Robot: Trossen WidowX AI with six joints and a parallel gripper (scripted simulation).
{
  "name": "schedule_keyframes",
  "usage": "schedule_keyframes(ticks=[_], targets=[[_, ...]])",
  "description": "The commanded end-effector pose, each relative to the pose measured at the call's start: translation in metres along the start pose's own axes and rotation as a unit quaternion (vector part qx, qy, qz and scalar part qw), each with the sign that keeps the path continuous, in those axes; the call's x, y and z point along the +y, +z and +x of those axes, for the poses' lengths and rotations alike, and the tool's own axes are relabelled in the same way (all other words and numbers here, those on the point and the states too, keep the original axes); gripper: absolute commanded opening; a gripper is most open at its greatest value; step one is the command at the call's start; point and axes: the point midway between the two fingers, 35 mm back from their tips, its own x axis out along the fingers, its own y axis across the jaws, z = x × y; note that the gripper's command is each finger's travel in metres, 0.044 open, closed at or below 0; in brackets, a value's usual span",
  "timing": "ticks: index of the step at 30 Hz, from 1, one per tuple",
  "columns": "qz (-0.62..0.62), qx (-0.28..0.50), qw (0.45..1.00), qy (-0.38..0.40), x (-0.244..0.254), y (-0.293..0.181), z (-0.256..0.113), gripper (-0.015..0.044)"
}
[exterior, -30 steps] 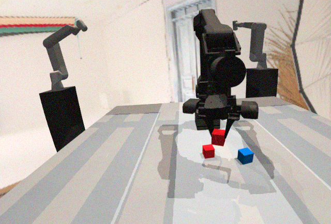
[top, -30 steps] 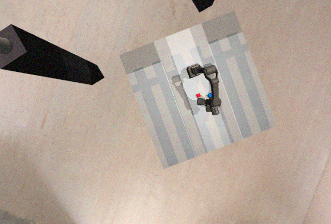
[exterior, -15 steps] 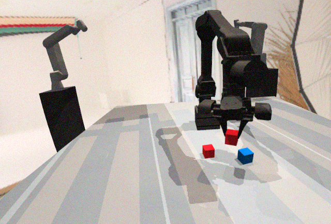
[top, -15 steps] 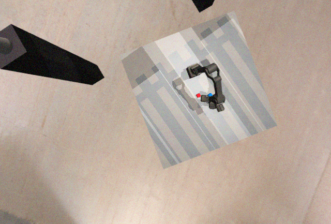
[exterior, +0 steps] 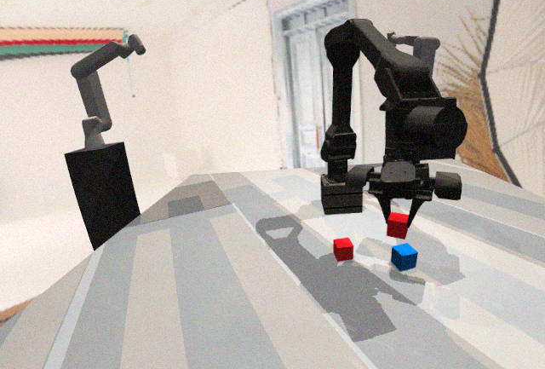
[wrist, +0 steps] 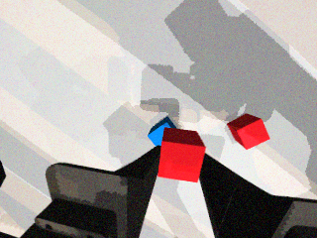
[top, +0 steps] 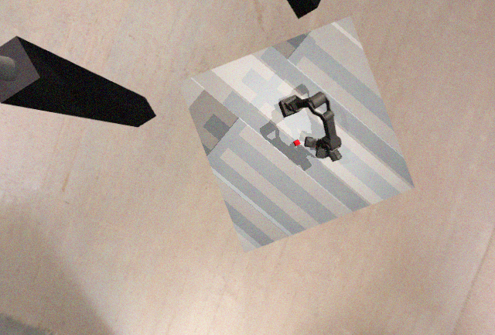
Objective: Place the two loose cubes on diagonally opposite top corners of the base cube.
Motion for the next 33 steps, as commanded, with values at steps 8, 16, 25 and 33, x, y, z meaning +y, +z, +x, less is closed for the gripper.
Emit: schedule_keyframes(ticks=[8, 16, 25, 33], targets=[[0.025, 0.001, 1.0, -0.001, 0.013, -0.025, 0.008, 0.0105], [0.033, 0.002, 0.999, -0.001, 0.017, -0.033, 0.01, 0.0105], [0.034, 0.002, 0.999, -0.001, 0.017, -0.033, 0.017, 0.0105], [0.035, 0.002, 0.999, -0.001, 0.016, -0.033, 0.037, 0.0105]])
